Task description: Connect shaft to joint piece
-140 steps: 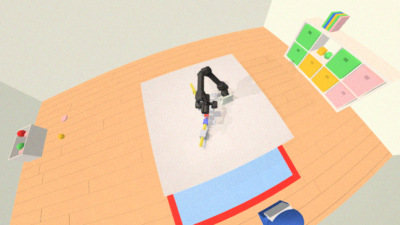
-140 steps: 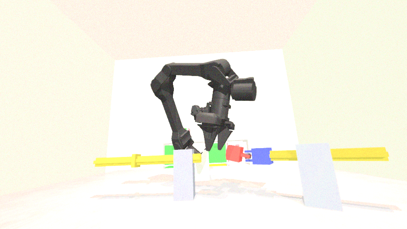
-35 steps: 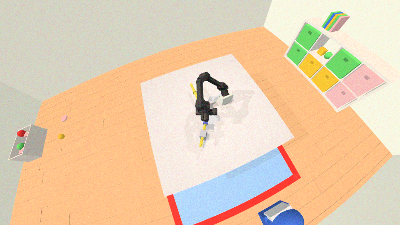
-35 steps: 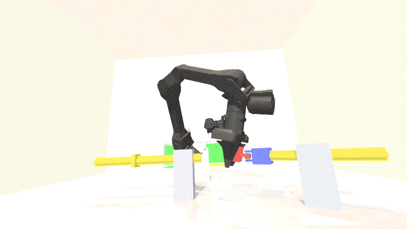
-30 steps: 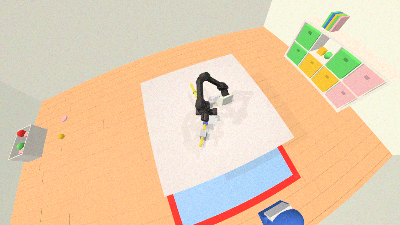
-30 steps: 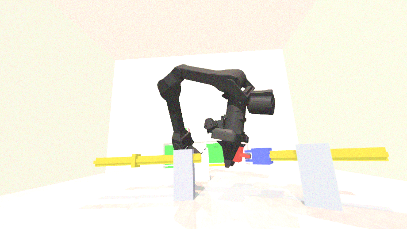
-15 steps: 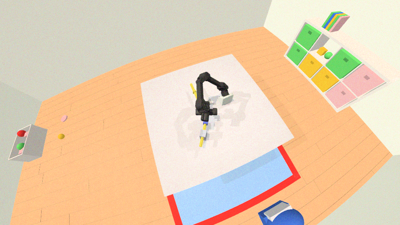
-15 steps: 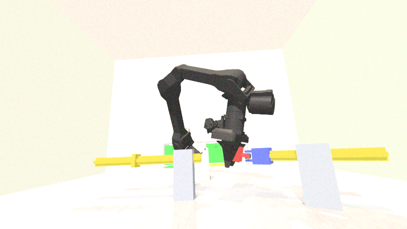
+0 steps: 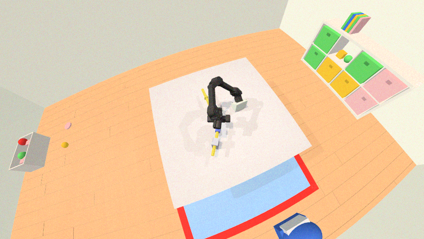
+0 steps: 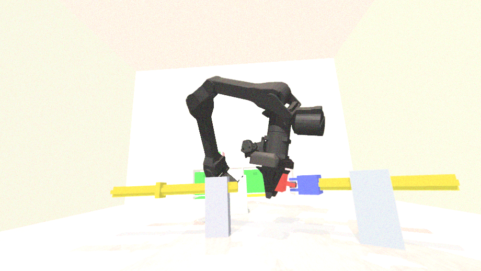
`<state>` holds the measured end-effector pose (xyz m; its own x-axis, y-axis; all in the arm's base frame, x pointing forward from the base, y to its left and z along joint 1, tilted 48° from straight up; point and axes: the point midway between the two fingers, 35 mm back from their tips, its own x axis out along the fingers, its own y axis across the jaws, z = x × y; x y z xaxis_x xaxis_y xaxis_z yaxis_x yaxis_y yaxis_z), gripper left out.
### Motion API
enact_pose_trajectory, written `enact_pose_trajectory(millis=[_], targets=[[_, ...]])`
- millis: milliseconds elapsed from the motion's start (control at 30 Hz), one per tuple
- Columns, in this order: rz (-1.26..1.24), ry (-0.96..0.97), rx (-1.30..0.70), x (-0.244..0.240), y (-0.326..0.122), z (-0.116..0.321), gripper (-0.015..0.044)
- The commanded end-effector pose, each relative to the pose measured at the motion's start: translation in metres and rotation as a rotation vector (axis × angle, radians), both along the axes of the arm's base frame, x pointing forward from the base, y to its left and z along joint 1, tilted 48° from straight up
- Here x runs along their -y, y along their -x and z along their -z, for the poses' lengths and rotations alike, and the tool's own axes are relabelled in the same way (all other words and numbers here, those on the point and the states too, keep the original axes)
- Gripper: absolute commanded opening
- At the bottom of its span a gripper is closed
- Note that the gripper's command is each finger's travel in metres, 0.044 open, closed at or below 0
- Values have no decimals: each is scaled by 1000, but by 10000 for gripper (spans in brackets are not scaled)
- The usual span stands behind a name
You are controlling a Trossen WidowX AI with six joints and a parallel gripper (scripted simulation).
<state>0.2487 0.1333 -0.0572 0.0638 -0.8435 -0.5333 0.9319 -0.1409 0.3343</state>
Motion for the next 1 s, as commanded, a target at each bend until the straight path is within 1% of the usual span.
enact_pose_trajectory(millis=[0,267,300,333,500,667,700,967], targets=[[-3,-2,-2,0,0,0,182],[-3,-2,-2,0,0,0,182],[0,0,0,0,0,0,156],[0,0,0,0,0,0,147],[0,0,0,0,0,0,147],[0,0,0,0,0,0,16],[0,0,0,0,0,0,0],[-25,-13,-20,1,-1,0,0]])
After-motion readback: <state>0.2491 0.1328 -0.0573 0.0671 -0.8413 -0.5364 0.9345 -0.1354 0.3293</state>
